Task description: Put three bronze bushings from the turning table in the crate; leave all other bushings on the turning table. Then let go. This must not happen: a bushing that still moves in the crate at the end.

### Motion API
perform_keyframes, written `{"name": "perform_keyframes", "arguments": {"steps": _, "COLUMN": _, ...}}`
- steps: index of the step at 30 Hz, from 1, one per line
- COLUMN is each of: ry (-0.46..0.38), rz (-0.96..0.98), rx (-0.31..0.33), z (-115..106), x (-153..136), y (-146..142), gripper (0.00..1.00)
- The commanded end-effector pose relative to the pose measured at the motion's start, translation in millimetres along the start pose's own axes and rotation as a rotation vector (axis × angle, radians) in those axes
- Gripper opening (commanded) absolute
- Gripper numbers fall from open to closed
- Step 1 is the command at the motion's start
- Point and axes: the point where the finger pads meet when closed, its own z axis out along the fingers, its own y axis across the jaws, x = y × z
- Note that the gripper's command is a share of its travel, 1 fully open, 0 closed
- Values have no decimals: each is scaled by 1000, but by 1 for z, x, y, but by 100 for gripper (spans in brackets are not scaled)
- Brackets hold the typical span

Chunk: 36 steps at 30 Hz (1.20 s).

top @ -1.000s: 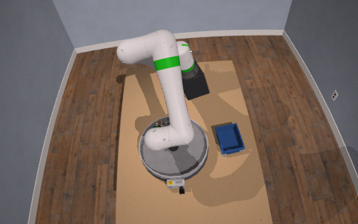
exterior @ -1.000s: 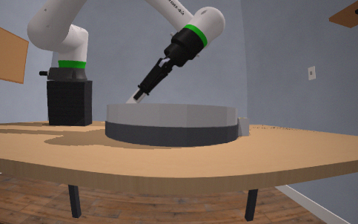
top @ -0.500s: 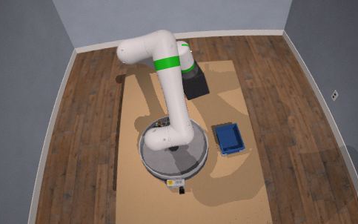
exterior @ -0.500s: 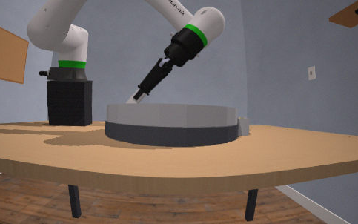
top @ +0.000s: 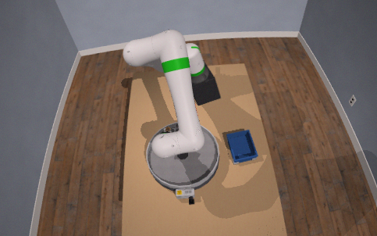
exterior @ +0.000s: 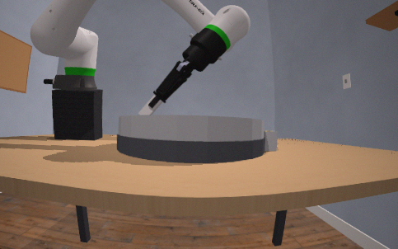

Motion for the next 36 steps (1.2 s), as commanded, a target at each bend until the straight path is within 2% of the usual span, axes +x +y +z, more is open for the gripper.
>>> {"name": "perform_keyframes", "arguments": {"steps": 1, "ry": 0, "rz": 0, "rx": 1, "z": -12, "x": -10, "y": 0, "gripper": 0}}
{"name": "perform_keyframes", "arguments": {"steps": 5, "ry": 0, "rz": 0, "rx": 1, "z": -27, "x": -22, "y": 0, "gripper": 0}}
{"name": "perform_keyframes", "arguments": {"steps": 14, "ry": 0, "rz": 0, "rx": 1, "z": -43, "x": -36, "y": 0, "gripper": 0}}
{"name": "perform_keyframes", "arguments": {"steps": 36, "ry": 0, "rz": 0, "rx": 1, "z": -44, "x": -36, "y": 0, "gripper": 0}}
